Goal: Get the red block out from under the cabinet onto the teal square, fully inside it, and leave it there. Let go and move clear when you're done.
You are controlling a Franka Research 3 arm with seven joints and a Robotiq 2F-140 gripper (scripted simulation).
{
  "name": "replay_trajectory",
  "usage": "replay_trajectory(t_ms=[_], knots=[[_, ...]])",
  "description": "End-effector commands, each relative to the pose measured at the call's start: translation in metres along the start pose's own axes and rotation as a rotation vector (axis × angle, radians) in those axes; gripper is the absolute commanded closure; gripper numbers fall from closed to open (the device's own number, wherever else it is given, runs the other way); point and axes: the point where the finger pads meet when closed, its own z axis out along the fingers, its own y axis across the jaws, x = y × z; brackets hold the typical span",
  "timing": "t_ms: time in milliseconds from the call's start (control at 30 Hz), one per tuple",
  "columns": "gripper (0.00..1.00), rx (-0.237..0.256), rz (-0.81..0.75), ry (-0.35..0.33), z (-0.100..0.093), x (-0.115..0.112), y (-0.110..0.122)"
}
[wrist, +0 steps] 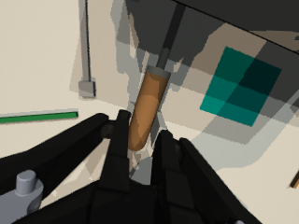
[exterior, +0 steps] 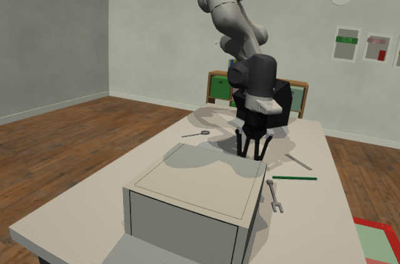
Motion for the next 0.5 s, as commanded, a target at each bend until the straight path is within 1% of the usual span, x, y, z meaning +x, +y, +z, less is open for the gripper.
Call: replay_trajectory(t_ms=[0,467], knots=[[1.0,-0.002,-0.025,-0.006,0.0001,0.0026,0.0008],[1.0,-0.002,-0.025,-0.006,0.0002,0.0088,0.0008]])
